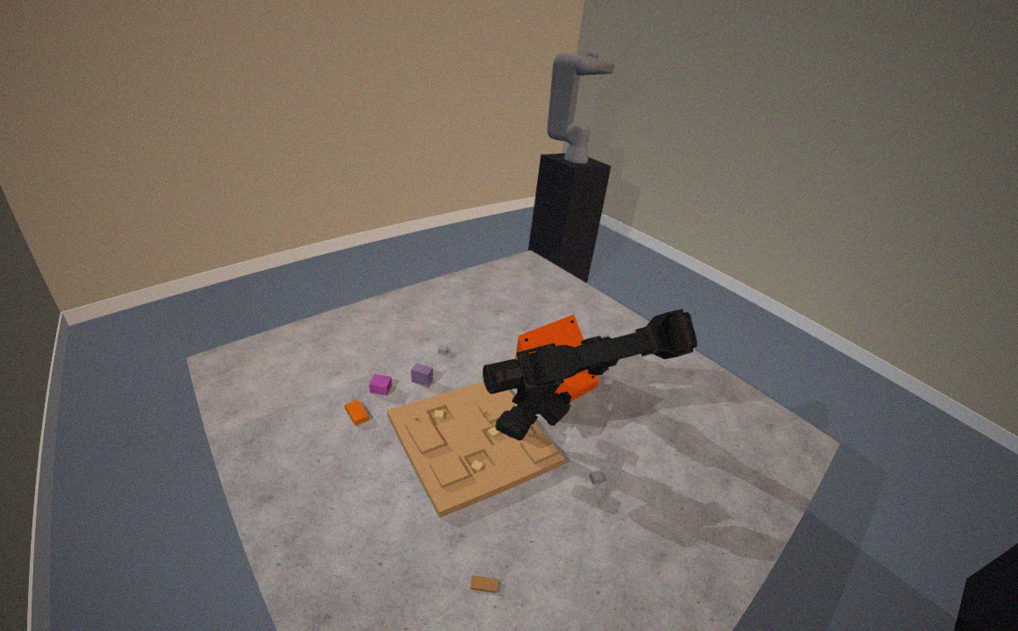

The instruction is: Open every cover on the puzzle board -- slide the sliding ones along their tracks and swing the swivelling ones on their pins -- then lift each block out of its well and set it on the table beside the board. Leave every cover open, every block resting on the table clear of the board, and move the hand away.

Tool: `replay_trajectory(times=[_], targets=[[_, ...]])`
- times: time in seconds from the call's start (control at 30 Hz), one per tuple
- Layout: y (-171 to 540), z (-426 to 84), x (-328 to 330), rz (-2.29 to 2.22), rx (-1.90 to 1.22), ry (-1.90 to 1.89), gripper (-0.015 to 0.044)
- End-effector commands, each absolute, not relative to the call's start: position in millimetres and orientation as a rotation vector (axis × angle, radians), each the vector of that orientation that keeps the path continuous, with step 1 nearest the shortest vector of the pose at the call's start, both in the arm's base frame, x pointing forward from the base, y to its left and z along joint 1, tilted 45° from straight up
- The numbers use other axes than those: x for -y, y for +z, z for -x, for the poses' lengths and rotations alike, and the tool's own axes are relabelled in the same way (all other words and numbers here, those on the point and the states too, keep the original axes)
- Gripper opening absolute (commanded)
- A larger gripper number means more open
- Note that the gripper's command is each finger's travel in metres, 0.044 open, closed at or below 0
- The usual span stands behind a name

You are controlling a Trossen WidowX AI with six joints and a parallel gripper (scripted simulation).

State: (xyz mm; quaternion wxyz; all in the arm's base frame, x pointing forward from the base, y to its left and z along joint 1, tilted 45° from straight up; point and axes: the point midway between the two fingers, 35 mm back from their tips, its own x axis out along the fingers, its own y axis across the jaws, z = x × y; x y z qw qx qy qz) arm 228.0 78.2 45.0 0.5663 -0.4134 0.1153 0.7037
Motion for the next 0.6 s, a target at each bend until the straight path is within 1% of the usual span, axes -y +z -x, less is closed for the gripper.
replay_trajectory(times=[0.0,0.57], targets=[[42.9,-226.5,-80.6,0.963,-0.272,1.656,0.0],[31.6,-227.1,-74.1,0.964,-0.272,1.656,0.0]])
